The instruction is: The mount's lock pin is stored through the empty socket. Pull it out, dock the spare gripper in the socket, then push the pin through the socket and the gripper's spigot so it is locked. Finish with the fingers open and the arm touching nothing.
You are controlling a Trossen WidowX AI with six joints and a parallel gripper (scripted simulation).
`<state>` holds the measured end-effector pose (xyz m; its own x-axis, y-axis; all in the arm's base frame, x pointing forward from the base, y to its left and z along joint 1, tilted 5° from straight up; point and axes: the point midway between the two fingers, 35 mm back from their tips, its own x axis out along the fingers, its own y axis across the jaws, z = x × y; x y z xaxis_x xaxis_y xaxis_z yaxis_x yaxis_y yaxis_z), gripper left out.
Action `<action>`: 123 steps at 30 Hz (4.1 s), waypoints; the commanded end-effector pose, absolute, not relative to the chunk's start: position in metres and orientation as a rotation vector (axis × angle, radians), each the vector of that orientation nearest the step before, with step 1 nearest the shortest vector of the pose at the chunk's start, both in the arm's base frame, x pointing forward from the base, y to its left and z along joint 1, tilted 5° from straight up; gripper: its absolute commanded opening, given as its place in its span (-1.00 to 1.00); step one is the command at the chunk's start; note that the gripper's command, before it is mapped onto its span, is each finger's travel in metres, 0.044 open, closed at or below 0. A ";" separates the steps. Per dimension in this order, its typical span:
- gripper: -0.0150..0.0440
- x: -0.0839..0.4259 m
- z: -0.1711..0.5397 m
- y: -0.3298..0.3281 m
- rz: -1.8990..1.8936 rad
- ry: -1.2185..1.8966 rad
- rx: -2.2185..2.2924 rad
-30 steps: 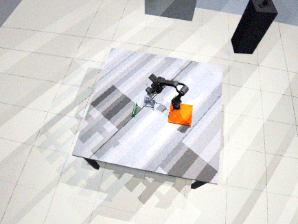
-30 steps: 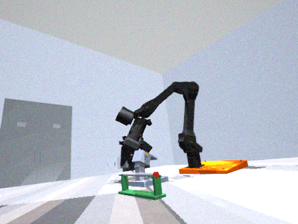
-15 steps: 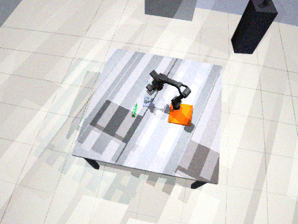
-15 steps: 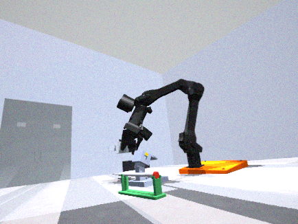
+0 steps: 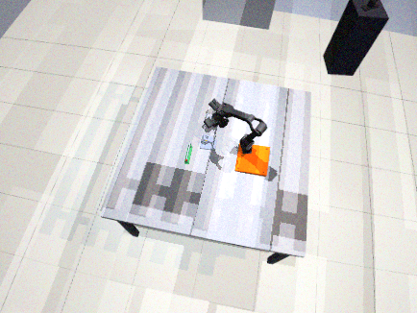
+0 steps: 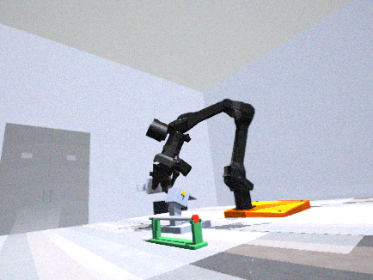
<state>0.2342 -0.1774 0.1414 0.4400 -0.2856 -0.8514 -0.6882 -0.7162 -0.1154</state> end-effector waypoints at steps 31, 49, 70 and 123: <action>-0.49 0.234 0.130 -0.149 0.868 1.167 -1.610; -0.49 0.231 0.126 -0.135 0.645 1.326 -1.297; -0.49 0.227 0.125 -0.119 0.341 1.466 -0.972; -0.49 0.216 0.133 -0.089 -0.562 1.469 -0.292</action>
